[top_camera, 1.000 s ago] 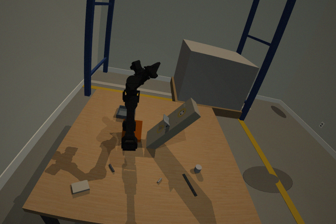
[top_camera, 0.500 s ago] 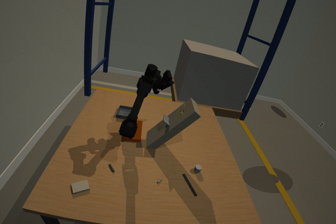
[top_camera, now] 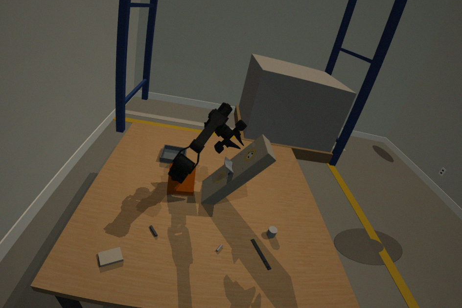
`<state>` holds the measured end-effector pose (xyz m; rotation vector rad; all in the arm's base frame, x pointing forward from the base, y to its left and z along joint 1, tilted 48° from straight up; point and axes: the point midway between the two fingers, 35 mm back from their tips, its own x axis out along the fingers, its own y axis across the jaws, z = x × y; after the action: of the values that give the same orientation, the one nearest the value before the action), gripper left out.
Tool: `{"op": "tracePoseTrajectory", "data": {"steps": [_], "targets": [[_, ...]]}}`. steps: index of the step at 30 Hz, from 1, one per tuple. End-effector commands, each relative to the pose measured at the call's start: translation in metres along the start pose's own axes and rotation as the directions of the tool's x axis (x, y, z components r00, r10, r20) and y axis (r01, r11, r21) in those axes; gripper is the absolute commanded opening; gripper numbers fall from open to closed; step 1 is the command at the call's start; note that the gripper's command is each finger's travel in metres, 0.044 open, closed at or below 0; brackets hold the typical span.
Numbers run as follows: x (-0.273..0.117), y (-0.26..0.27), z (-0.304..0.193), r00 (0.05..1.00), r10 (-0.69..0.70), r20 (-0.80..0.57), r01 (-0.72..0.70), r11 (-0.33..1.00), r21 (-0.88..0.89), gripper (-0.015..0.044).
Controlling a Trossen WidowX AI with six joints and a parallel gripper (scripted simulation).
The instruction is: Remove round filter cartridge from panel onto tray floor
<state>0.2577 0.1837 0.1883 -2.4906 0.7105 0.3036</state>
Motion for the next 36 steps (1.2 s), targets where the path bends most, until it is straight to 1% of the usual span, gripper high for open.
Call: {"op": "tracePoseTrajectory", "data": {"steps": [1,36], "targets": [[0.002,0.002,-0.001,1.000,0.005,-0.014,-0.006,1.000,-0.012,0.0093],[0.055,0.002,-0.002,1.000,0.005,-0.014,-0.005,1.000,-0.011,0.0093]]}}
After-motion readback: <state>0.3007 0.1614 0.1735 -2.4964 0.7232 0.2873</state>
